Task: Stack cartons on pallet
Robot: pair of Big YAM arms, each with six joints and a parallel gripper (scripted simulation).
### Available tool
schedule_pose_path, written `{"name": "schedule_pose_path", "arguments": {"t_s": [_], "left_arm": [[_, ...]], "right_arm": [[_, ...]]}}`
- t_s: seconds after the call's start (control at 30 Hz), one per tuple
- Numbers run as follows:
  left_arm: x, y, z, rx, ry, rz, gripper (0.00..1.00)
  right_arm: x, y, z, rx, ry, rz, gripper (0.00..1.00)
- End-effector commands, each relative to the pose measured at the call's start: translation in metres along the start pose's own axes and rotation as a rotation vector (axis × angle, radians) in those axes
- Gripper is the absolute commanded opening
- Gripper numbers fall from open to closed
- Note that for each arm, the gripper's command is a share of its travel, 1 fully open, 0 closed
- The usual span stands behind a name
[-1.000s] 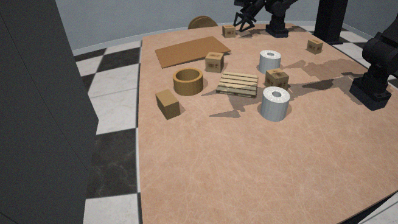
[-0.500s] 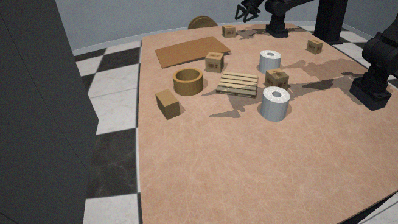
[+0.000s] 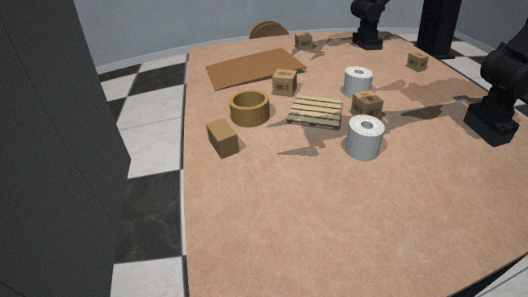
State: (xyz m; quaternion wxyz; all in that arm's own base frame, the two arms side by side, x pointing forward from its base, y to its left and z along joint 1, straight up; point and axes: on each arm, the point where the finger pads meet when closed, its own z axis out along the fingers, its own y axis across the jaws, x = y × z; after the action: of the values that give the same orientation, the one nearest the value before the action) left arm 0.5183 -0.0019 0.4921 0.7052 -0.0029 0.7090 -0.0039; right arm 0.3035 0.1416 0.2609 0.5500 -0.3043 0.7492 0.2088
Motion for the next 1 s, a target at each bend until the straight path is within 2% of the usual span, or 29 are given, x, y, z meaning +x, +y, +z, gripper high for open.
{"name": "schedule_pose_path", "arguments": {"t_s": [0.0,0.03,0.1,0.23,0.43,0.5,0.6,0.7,0.83,0.97], "left_arm": [[-0.006,0.001,0.0,-0.001,-0.016,0.01,1.0],[-0.006,0.001,0.0,-0.001,-0.016,0.01,1.0],[-0.006,0.001,0.0,-0.001,-0.016,0.01,1.0],[-0.006,0.001,0.0,-0.001,-0.016,0.01,1.0],[-0.006,0.001,0.0,-0.001,-0.016,0.01,1.0],[-0.006,0.001,0.0,-0.001,-0.016,0.01,1.0],[-0.006,0.001,0.0,-0.001,-0.016,0.01,1.0],[-0.006,0.001,0.0,-0.001,-0.016,0.01,1.0],[-0.006,0.001,0.0,-0.001,-0.016,0.01,1.0],[-0.006,0.001,0.0,-0.001,-0.016,0.01,1.0]], "right_arm": [[-0.051,-0.007,0.05,-0.059,-0.016,-0.102,0.79],[-0.047,-0.006,0.062,-0.081,0.015,-0.097,0.79],[-0.047,-0.006,0.062,-0.081,0.015,-0.097,0.79],[-0.017,-0.005,0.125,-0.155,0.162,-0.093,0.79],[0.055,0.011,0.216,-0.246,0.445,-0.128,0.79],[0.08,0.018,0.237,-0.26,0.536,-0.147,0.79],[0.105,0.022,0.25,-0.257,0.637,-0.168,0.79],[0.104,0.016,0.25,-0.243,0.645,-0.169,0.79],[0.122,0.02,0.256,-0.242,0.707,-0.182,0.79],[0.121,0.019,0.259,-0.231,0.699,-0.174,0.79]]}}
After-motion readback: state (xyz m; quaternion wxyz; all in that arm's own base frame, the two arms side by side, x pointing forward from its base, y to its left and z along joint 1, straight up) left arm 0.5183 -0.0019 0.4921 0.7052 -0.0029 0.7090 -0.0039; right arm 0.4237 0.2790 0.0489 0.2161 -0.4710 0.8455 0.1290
